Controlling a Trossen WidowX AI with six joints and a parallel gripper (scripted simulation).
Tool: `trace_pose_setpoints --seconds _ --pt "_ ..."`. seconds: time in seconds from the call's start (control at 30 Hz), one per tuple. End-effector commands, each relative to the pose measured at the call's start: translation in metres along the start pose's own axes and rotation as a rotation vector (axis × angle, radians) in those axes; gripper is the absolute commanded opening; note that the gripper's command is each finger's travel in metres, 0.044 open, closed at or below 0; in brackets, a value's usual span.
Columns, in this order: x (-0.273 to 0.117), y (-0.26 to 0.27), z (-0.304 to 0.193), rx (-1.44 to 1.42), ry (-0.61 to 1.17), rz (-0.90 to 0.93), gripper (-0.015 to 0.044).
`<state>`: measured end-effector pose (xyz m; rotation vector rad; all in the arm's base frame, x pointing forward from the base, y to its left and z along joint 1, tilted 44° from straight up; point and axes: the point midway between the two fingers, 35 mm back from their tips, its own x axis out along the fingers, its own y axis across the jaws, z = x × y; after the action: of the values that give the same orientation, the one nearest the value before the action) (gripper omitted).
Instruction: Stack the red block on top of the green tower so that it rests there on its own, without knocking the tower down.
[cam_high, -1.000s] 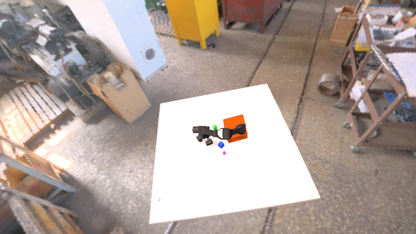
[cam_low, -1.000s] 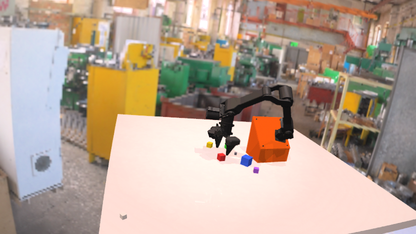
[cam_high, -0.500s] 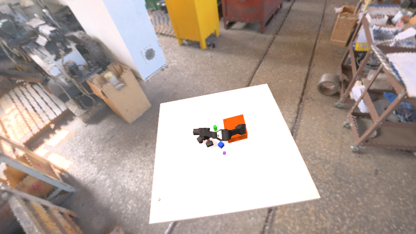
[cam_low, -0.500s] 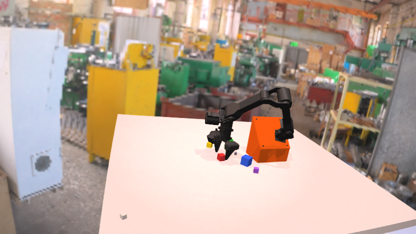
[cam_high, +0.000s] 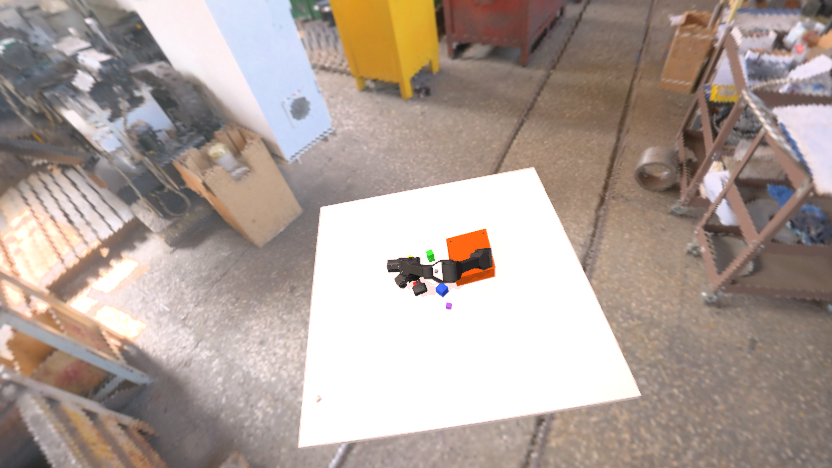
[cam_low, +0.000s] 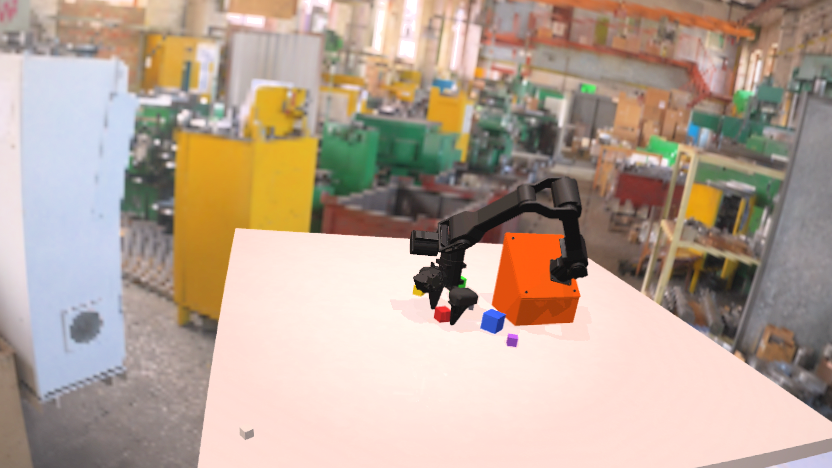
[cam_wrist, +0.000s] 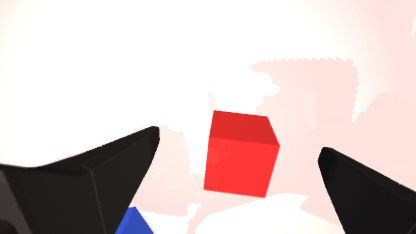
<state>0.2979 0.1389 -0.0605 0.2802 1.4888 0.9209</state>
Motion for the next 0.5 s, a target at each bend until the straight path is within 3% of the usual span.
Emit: trace_pose_setpoints --seconds 0.0,0.2,0.47 --pt "0.0008 0.0005 0.0000 0.004 -0.002 0.006 0.0440" --pt "0.0003 0.0005 0.0001 0.004 -0.002 0.006 0.0440" --pt "0.0003 0.0005 0.0001 0.004 -0.002 0.006 0.0230"
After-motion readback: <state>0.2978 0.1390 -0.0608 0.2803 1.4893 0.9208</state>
